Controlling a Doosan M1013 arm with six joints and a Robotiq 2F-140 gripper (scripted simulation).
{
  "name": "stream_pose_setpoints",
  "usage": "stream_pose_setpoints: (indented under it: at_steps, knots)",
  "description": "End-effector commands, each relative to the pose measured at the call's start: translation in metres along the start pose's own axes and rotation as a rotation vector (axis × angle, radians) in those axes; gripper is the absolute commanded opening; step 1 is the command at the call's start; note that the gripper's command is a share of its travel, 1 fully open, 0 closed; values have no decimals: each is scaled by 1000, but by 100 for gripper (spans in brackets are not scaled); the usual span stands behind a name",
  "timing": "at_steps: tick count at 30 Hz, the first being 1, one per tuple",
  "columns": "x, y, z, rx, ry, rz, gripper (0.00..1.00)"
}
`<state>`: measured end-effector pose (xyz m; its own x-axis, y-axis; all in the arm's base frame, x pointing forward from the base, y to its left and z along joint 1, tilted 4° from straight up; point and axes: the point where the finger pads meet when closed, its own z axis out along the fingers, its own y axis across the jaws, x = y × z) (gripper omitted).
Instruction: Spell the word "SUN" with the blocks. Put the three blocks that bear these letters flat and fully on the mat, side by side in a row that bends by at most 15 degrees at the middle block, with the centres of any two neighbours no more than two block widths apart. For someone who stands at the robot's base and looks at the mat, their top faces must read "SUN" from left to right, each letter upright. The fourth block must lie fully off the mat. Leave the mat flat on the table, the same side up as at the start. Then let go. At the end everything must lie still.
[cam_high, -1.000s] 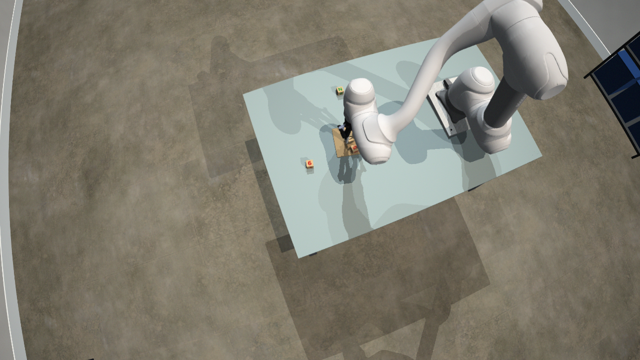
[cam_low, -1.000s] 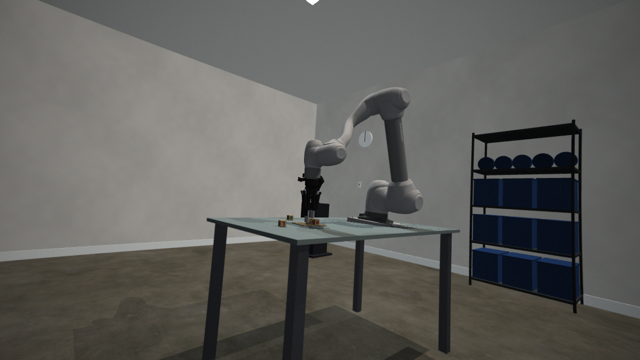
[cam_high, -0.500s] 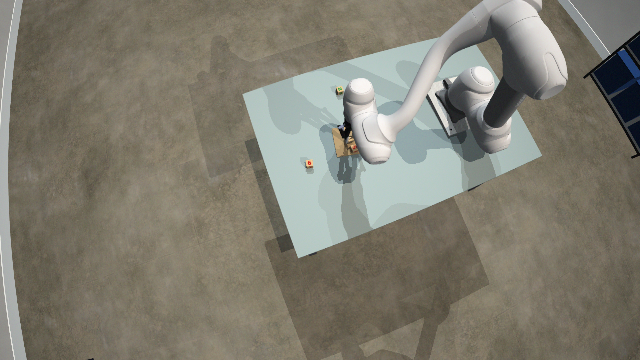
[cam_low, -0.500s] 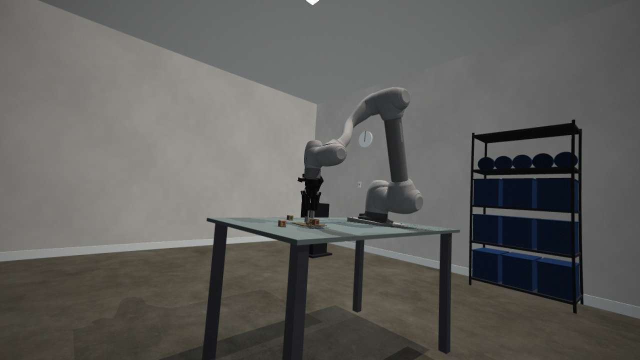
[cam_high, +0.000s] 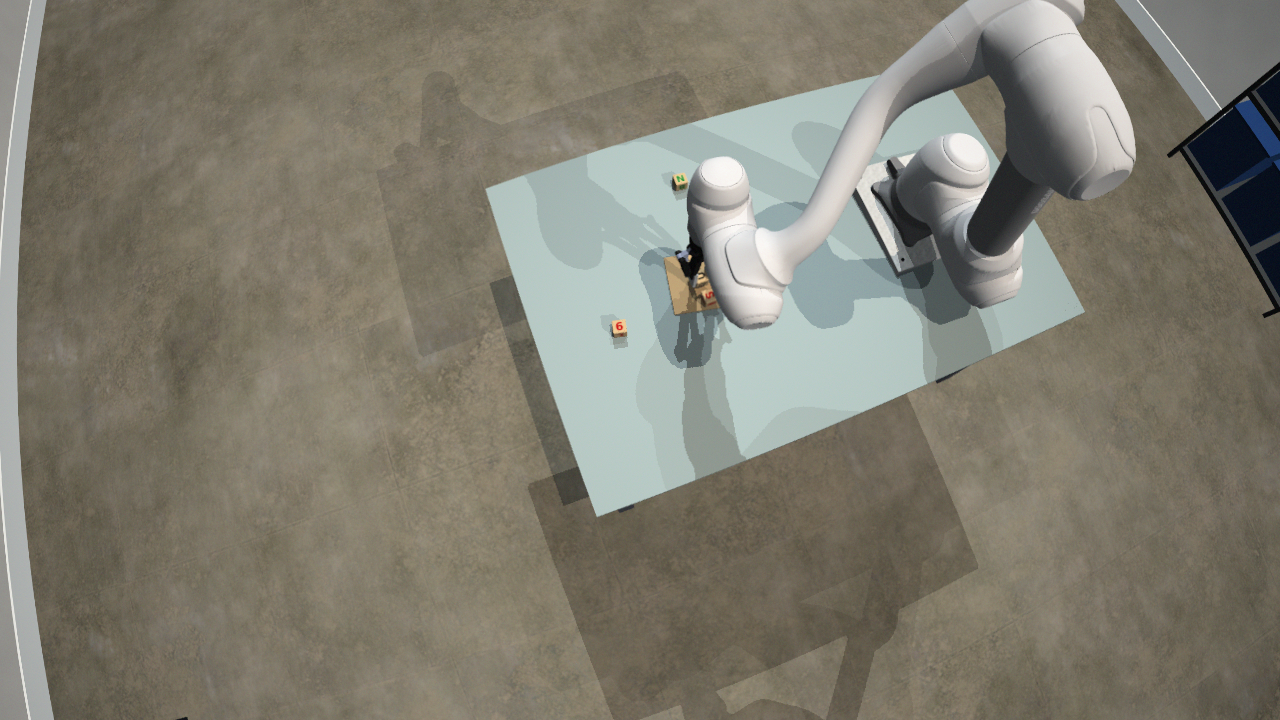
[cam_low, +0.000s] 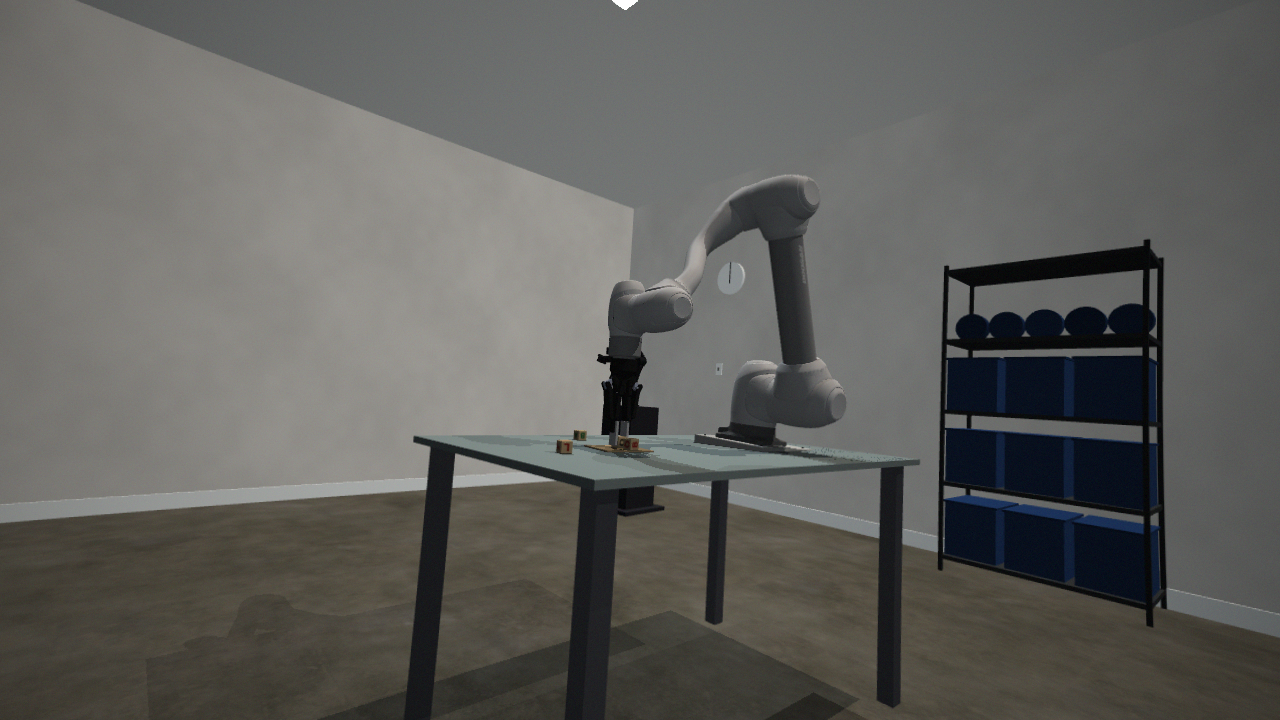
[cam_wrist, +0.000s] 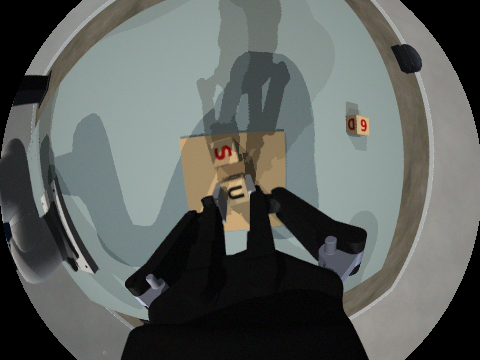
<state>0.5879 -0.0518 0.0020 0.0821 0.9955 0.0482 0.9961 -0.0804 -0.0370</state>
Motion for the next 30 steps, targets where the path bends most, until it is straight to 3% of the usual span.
stream_pose_setpoints:
  at_steps: [1, 13, 30]
  knots:
    - [4, -2, 5, 4, 4, 1, 16]
    - [4, -2, 5, 4, 4, 1, 16]
    - [4, -2, 5, 4, 4, 1, 28]
